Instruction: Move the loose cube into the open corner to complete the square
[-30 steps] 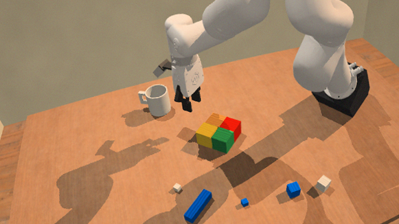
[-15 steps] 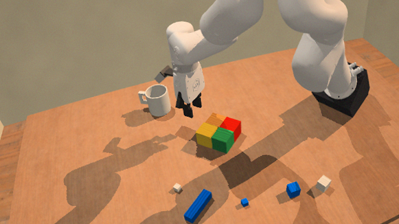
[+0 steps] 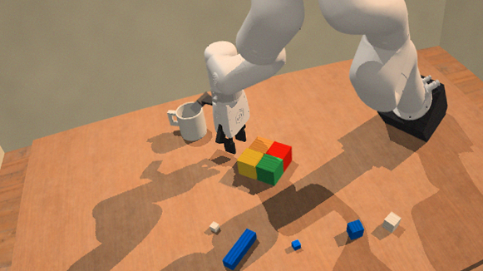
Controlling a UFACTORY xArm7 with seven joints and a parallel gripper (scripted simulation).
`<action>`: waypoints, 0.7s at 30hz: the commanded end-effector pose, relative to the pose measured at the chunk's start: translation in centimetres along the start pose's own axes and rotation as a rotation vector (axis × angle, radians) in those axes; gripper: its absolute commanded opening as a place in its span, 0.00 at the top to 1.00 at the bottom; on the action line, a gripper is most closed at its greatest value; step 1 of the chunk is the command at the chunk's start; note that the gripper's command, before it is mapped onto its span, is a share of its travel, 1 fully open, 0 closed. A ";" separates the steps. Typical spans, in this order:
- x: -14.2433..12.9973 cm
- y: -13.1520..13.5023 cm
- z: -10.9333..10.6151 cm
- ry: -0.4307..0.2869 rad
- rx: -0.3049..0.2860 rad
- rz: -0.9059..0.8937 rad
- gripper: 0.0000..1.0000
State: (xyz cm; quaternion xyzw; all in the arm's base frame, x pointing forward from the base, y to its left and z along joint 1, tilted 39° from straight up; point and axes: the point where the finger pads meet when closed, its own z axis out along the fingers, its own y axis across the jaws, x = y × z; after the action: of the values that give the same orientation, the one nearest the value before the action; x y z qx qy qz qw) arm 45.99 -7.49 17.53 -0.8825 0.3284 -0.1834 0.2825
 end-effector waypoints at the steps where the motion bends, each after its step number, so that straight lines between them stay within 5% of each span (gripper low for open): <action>1: 0.3 0.0 1.0 0.006 0.001 0.000 0.50; 21: 0.3 0.0 3.3 0.006 0.001 0.000 0.50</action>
State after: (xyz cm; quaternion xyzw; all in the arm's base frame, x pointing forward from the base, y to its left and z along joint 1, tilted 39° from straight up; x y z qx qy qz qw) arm 47.76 -6.37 15.05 -0.8822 0.3285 -0.1845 0.2824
